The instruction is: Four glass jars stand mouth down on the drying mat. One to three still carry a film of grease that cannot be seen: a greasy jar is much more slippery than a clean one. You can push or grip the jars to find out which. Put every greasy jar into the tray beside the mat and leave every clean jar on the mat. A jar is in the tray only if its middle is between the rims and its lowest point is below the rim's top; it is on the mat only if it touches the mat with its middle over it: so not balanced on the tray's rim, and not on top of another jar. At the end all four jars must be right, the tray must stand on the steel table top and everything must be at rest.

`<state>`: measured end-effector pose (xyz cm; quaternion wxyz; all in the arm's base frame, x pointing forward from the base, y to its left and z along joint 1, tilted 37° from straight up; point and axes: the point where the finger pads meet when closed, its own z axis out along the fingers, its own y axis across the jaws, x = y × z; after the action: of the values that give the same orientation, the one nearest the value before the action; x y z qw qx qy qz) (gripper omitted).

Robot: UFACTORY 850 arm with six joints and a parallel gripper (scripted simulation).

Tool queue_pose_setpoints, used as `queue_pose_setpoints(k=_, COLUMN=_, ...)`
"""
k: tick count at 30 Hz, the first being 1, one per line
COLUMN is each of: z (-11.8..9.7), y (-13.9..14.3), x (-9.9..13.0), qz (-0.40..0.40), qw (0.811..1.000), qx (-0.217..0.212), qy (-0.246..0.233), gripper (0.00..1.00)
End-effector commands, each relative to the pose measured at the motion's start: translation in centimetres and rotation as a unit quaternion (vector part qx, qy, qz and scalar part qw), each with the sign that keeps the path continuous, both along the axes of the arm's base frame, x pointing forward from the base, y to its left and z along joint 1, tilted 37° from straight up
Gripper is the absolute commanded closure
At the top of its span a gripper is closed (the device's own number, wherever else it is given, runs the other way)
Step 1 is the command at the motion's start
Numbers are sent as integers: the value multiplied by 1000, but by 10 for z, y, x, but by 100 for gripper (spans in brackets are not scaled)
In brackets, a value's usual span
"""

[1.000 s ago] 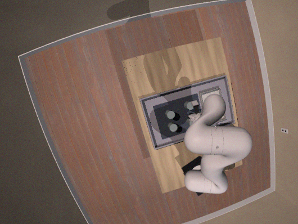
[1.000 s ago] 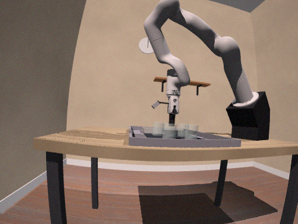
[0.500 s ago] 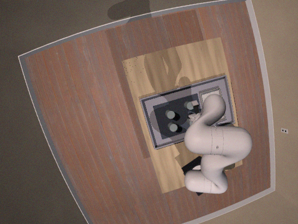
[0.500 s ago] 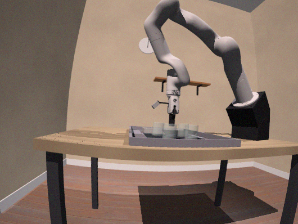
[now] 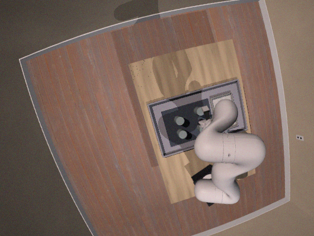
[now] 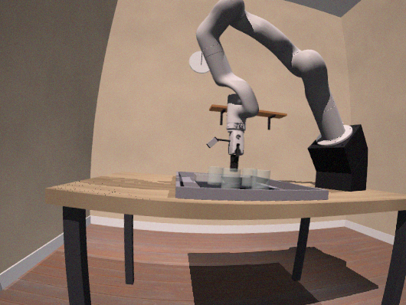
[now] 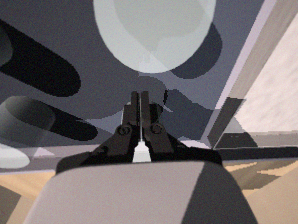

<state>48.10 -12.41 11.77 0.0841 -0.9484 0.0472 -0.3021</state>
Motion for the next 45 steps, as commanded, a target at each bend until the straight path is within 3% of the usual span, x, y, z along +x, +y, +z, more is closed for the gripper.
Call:
queue_pose_setpoints(k=1, z=0, y=0, x=0, qz=0, qw=1000, qx=0, qy=0, gripper=100)
queue_pose_setpoints(k=16, z=0, y=0, x=0, qz=0, qw=1000, qx=0, qy=0, gripper=100)
queue_pose_setpoints(k=26, z=62, y=-10, x=-44, qz=0, qw=1000, qx=0, qy=0, gripper=100)
queue_pose_setpoints(k=28, z=62, y=-10, x=-44, qz=0, qw=1000, qx=0, qy=0, gripper=100)
queue_pose_setpoints(k=43, z=83, y=112, x=-43, qz=0, qw=1000, qx=0, qy=0, gripper=100)
queue_pose_setpoints(k=45, z=83, y=112, x=-43, qz=0, qw=1000, qx=0, qy=0, gripper=100)
